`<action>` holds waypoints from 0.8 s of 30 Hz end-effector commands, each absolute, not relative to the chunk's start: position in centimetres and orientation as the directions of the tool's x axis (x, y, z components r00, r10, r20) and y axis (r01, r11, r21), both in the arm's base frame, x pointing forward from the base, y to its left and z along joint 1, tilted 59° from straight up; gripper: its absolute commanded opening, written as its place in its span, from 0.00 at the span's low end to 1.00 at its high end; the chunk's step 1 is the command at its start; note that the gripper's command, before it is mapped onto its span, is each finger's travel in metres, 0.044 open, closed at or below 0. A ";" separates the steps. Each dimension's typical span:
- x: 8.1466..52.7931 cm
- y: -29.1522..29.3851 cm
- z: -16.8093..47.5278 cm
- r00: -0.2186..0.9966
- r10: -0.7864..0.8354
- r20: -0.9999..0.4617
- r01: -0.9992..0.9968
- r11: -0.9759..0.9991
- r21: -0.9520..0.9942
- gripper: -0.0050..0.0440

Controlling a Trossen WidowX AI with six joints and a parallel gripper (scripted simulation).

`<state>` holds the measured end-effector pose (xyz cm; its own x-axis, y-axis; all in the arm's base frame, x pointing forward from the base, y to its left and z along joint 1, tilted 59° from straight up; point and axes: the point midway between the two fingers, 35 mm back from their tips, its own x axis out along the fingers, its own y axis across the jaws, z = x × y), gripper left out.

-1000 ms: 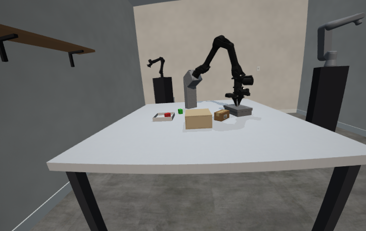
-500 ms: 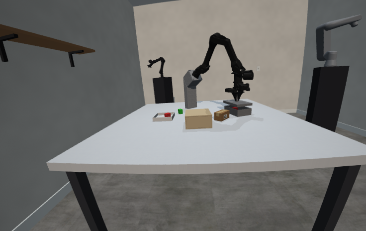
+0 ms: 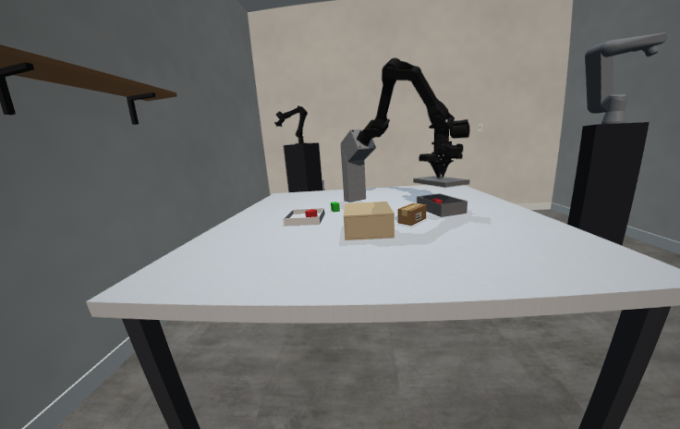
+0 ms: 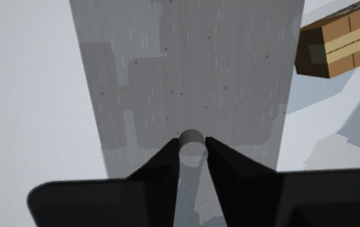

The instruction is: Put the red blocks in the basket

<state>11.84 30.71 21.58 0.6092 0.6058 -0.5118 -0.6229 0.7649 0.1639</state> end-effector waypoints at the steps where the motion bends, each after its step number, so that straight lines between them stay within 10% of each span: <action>1: 9.1 31.6 19.4 0.600 0.611 -0.516 -0.692 0.720 0.049 0.10; 24: -1.7 30.5 5.7 0.600 0.611 -0.516 -0.752 0.210 -0.625 0.10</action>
